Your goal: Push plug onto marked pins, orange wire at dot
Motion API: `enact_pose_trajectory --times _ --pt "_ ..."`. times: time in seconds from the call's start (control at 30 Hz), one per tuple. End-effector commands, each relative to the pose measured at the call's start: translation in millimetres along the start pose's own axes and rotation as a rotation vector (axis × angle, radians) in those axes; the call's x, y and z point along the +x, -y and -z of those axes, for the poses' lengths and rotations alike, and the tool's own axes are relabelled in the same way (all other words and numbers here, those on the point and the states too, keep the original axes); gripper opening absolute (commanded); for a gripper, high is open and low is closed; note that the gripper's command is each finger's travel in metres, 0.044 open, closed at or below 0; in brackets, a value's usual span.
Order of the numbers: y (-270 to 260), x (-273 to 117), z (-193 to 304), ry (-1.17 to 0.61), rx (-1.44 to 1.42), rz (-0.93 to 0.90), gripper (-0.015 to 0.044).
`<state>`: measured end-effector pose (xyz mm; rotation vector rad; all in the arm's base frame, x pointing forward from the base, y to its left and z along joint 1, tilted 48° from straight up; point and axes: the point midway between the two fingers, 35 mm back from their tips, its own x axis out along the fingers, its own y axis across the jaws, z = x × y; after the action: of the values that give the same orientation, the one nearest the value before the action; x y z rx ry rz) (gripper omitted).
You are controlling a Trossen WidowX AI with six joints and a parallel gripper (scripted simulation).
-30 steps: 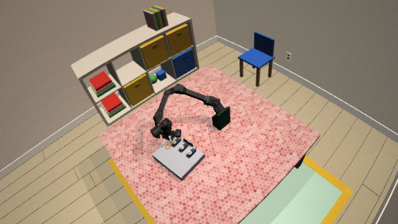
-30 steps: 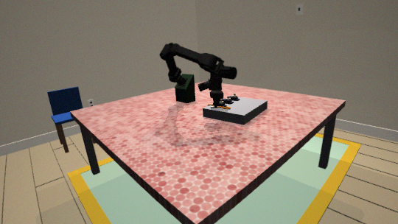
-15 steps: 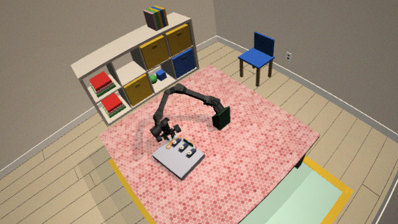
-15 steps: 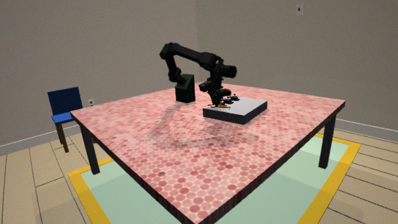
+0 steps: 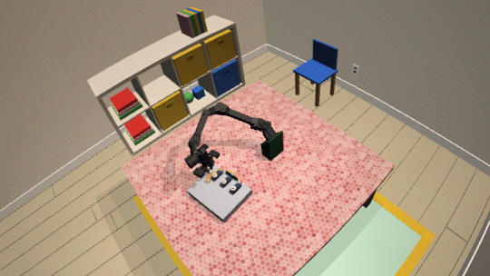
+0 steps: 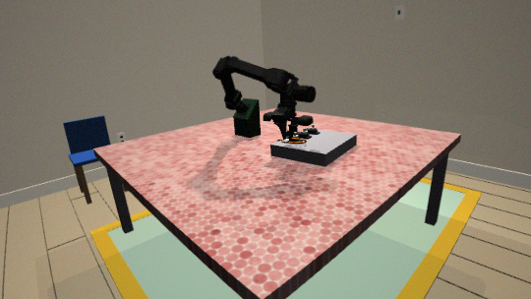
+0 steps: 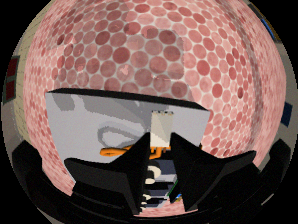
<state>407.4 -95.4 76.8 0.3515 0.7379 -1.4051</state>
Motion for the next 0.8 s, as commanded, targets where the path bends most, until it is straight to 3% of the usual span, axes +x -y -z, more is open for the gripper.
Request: enact_pose_trajectory --times 0.0,0.77 --pt "0.1 -1.9 0.1 -0.005 -0.115 -0.003 0.0000" --pt "0.5 -9.5 0.0 -0.001 -0.915 -0.013 0.0000"
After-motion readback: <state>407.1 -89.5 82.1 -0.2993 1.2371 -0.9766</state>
